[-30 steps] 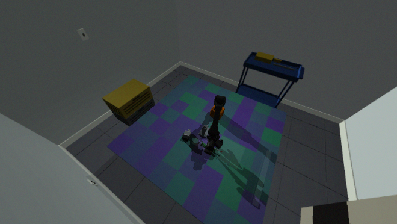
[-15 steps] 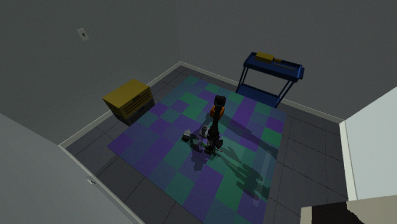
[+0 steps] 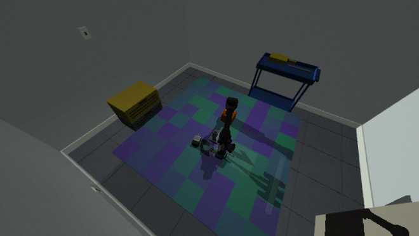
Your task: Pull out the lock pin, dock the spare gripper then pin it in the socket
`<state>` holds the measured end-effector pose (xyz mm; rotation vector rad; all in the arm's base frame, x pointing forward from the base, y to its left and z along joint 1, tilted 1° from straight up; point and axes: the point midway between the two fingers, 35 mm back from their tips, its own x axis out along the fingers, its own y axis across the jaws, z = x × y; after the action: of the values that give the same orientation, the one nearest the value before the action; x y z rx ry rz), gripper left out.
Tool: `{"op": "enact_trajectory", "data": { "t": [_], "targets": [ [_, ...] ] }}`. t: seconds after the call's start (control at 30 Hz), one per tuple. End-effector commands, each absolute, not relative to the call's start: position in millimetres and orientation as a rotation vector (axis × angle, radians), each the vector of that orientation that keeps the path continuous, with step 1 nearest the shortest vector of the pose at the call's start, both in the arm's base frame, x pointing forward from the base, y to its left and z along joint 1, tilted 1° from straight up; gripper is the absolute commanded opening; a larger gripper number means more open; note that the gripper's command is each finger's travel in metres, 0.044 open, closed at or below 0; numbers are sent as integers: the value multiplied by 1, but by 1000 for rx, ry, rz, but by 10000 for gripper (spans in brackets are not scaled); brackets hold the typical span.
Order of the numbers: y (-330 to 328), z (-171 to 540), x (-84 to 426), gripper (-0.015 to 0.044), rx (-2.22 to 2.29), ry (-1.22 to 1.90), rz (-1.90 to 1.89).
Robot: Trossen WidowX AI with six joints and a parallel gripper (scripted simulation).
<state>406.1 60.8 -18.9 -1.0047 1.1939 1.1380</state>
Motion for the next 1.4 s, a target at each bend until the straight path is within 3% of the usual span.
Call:
{"op": "enact_trajectory", "data": {
  "t": [0.0, 1.37],
  "targets": [
    [61, -11, 407, 0, -1005, 1193, 1137],
    [1, -12, 400, 0, -1019, 1185, 1139]
  ]
}}
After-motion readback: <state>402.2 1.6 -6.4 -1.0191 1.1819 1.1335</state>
